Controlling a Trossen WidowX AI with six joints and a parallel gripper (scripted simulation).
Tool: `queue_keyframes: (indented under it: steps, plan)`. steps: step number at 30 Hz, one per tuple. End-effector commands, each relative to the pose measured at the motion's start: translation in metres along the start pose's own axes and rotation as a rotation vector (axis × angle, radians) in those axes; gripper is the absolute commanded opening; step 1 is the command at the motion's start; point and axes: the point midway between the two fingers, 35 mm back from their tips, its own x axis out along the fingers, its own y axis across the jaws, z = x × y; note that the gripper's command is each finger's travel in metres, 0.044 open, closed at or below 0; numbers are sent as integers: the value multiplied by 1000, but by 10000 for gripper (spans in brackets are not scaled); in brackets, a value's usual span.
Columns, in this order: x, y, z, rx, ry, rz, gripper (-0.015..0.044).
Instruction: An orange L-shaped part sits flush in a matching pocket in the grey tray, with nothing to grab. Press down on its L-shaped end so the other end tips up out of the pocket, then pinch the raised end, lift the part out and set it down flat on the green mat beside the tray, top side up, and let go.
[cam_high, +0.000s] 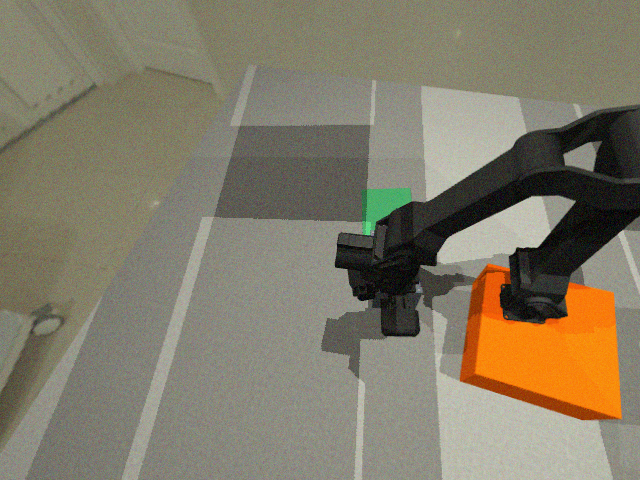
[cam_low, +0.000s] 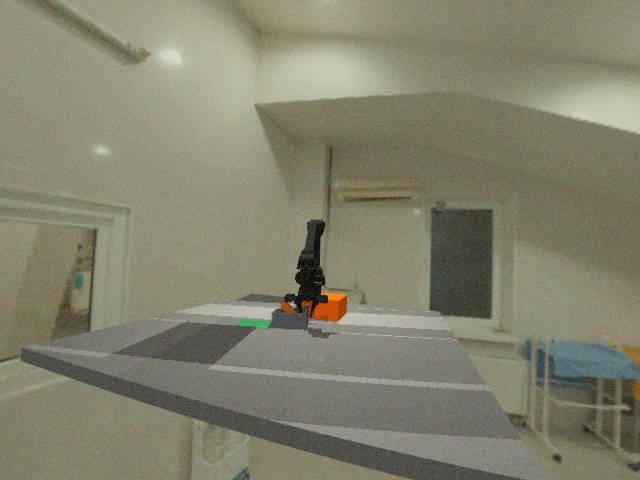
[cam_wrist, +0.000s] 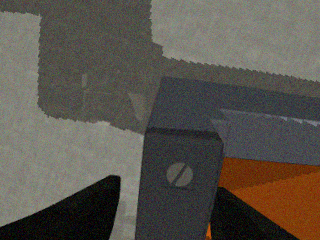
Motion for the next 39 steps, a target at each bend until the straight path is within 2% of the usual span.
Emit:
queue_keyframes:
  steps: [1, 21, 24, 30, 39]
  plan:
    - [2, -2, 0, -4, 0, -12, 180]
    - [-13, 10, 0, -4, -1, -11, 180]
    - [-34, 7, 4, -4, -1, -11, 180]
    - [-106, -1, 1, -4, -1, -12, 180]
    - [-109, -1, 0, -4, -1, -12, 180]
